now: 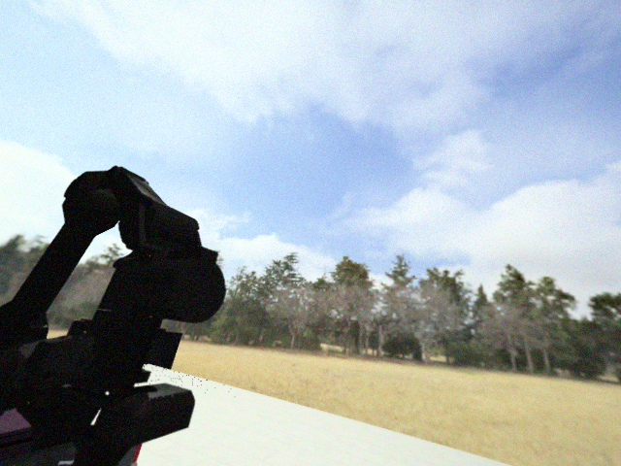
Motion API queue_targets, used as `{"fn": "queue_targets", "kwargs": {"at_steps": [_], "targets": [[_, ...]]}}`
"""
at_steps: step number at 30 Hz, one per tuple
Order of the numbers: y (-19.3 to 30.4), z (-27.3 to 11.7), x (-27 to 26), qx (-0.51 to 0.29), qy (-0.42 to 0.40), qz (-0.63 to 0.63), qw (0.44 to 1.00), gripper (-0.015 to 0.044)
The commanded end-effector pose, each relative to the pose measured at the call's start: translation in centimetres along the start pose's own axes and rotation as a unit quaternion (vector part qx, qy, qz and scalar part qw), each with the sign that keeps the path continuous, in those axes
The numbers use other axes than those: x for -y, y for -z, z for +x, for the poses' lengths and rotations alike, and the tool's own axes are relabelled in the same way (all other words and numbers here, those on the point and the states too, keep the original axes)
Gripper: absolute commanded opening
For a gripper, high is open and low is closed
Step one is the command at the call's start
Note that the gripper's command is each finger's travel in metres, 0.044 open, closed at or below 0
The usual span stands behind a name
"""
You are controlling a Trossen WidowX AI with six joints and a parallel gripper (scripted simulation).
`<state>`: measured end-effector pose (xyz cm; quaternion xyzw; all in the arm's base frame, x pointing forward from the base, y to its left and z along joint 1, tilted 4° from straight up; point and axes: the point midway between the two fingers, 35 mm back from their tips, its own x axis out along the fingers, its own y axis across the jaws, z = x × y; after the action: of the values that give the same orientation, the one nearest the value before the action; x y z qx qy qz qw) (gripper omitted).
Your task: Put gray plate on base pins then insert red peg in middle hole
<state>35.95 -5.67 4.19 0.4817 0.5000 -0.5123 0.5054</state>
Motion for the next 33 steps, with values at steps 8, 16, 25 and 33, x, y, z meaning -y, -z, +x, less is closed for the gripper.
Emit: {"fn": "queue_targets", "kwargs": {"at_steps": [8, 16, 25, 33], "targets": [[-0.1, 1.8, 0.0, 0.002, 0.001, -0.002, 1.000, 0.0000], [0.0, 1.7, 0.1, 0.000, 0.001, 0.000, 1.000, 0.0000], [0.0, 1.7, 0.1, 0.000, 0.001, 0.000, 1.000, 0.0184], [0.0, 1.7, 0.1, 0.000, 0.001, 0.000, 1.000, 0.0394]]}}
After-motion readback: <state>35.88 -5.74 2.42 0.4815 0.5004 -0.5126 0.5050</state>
